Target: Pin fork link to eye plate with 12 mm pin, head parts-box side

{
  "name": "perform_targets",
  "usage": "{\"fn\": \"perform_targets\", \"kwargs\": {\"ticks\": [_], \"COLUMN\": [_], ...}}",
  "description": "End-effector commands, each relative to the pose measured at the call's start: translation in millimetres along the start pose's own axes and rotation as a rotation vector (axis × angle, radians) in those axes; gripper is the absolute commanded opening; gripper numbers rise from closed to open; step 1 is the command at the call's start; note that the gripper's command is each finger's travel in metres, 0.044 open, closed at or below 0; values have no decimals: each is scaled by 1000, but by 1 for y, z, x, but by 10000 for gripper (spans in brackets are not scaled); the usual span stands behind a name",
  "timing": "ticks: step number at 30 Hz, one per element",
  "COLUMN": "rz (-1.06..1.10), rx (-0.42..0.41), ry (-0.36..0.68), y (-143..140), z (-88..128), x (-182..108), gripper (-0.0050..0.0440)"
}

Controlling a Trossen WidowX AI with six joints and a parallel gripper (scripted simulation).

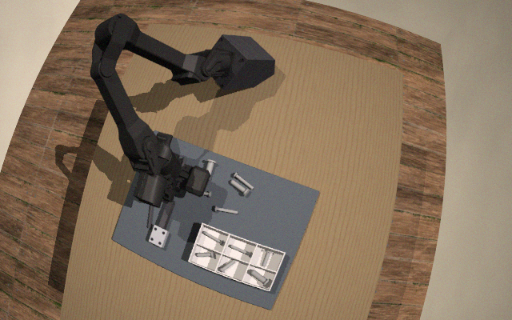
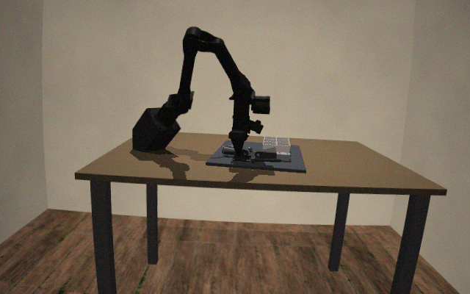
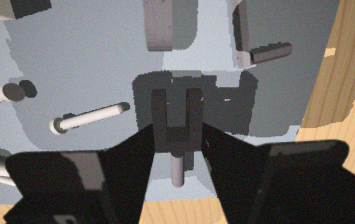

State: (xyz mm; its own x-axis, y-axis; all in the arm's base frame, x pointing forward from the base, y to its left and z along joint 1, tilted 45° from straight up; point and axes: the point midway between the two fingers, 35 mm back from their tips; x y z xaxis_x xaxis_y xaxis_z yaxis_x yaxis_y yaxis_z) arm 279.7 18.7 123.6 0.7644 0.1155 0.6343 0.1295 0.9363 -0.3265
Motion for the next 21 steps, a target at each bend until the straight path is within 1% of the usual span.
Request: {"fn": "perform_targets", "kwargs": {"ticks": [1, 5, 21], "rz": [5, 5, 5], "rx": [15, 15, 15], "ry": [6, 6, 6], "y": [6, 10, 10], "z": [-1, -1, -1], "x": [-1, -1, -1], "gripper": [124, 124, 124]}}
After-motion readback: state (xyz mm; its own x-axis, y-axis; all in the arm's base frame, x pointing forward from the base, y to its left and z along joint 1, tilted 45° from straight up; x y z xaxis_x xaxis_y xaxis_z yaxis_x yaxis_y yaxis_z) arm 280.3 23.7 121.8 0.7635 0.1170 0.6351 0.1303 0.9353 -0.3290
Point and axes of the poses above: the point midway between the two fingers, 35 mm back from their tips, its own z axis back along the fingers, its own y axis across the jaws, x = y × z, and after that the axes turned 5 degrees about -z, right-handed
